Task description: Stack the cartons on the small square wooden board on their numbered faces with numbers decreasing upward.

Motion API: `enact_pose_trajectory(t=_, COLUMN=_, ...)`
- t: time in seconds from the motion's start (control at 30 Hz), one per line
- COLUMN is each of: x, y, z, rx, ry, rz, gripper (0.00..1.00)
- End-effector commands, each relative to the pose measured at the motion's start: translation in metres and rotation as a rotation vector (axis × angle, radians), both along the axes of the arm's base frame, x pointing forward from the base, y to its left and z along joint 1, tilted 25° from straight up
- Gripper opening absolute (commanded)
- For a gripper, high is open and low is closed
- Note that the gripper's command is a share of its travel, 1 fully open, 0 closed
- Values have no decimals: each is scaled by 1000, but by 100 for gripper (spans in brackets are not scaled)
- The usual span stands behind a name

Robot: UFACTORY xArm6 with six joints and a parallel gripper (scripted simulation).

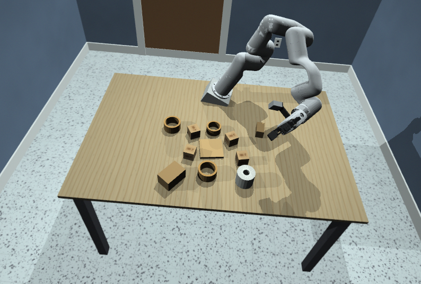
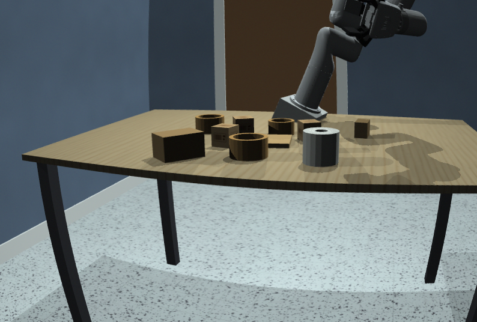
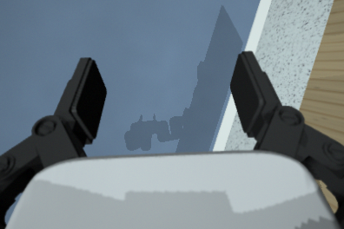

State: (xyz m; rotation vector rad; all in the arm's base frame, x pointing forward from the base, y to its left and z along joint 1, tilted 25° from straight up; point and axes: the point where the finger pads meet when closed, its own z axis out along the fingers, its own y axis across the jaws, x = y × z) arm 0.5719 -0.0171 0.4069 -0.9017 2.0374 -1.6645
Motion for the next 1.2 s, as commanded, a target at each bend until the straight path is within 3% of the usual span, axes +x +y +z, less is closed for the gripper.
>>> enact_pose_trajectory(t=0.0, x=0, y=0, z=2, rx=1, ry=-4, rz=-1, gripper=100)
enact_pose_trajectory(t=0.6, x=0, y=0, z=2, rx=3, ry=-4, rz=-1, gripper=100)
enact_pose_trajectory(t=0.73, x=-2, y=1, z=-4, rx=38, ry=5, rz=-9, gripper=100)
enact_pose_trajectory(t=0.9, x=-9, y=5, z=-27, rx=185, ry=43, rz=-48, gripper=100)
enact_pose_trajectory(t=1.03, x=-19, y=8, z=-59, rx=392, ry=99, rz=-111, gripper=100)
enact_pose_trajectory(t=1.1, x=-19, y=8, z=-59, rx=392, ry=99, rz=-111, gripper=100)
enact_pose_trajectory(t=1.17, x=-26, y=10, z=-80, rx=521, ry=133, rz=-148, gripper=100)
